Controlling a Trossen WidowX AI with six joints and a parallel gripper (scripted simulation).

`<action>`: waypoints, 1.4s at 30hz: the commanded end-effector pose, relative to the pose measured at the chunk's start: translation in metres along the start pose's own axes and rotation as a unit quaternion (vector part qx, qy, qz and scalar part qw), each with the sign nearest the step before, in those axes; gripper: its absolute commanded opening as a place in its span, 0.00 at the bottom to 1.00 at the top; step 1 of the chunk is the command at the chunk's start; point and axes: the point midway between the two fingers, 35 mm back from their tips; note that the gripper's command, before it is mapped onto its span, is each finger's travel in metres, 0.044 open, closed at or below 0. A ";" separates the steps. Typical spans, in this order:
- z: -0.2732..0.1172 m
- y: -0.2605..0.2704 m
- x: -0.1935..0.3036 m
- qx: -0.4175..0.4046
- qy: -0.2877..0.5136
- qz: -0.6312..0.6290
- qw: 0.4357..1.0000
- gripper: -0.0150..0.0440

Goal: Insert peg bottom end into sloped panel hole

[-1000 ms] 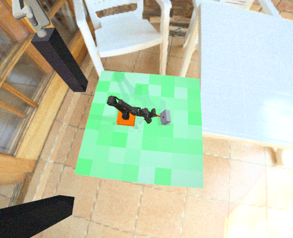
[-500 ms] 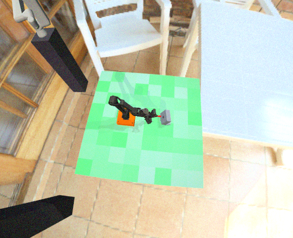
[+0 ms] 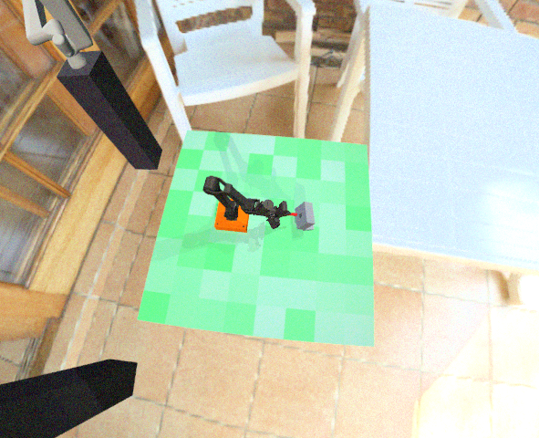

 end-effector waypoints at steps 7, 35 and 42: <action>0.014 -0.001 0.000 -0.001 -0.002 0.004 1.000 0.25; 0.019 -0.002 0.000 0.000 0.000 0.002 1.000 0.25; 0.022 -0.001 -0.001 0.000 0.000 0.002 1.000 0.25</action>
Point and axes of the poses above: the point midway between the two fingers, 35 mm back from their tips, its own z axis out along the fingers, its own y axis across the jaws, x = y × z, and after that the axes turned 10 degrees about z, right-handed
